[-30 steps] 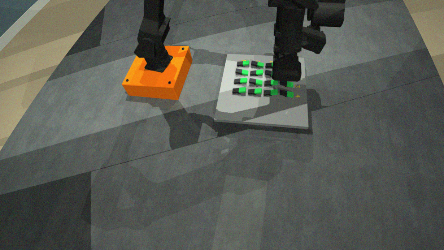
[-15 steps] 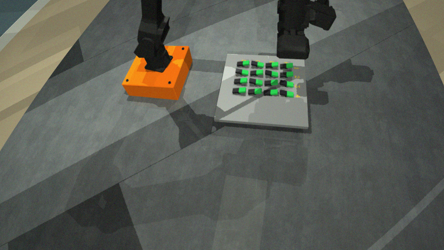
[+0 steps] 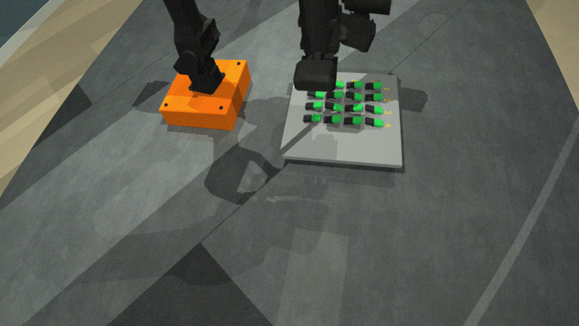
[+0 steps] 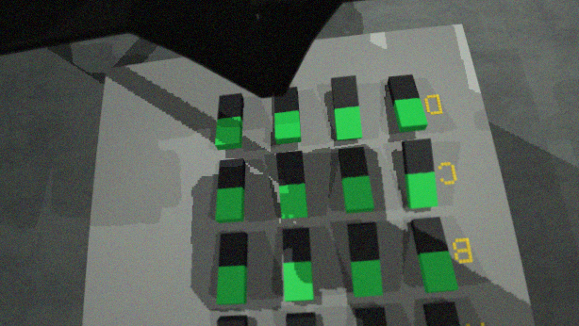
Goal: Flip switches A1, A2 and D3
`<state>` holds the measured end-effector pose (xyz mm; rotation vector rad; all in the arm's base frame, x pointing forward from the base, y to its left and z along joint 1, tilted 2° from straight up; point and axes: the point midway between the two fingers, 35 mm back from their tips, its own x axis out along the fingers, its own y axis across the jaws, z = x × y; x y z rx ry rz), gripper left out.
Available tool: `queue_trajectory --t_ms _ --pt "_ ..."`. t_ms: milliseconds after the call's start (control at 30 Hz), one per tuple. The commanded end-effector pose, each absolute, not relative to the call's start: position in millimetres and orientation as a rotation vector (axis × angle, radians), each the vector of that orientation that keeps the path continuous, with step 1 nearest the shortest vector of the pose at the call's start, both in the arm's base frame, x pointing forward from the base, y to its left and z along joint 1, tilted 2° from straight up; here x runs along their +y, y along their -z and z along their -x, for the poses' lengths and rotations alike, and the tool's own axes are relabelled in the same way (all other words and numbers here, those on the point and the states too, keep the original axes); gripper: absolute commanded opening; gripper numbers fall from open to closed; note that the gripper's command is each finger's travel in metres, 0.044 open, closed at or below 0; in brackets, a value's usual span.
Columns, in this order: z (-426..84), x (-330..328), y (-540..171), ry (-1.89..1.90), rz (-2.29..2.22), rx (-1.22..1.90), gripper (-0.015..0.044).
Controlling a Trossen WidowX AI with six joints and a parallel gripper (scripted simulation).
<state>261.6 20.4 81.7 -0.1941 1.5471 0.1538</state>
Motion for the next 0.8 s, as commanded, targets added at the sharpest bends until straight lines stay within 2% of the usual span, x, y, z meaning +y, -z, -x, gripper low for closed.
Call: queue_trajectory --t_ms 0,767 --pt "-257.4 17.6 -55.0 -0.152 0.204 1.577 0.0" --pt "-257.5 16.8 -28.2 -0.152 0.204 1.58 0.0"
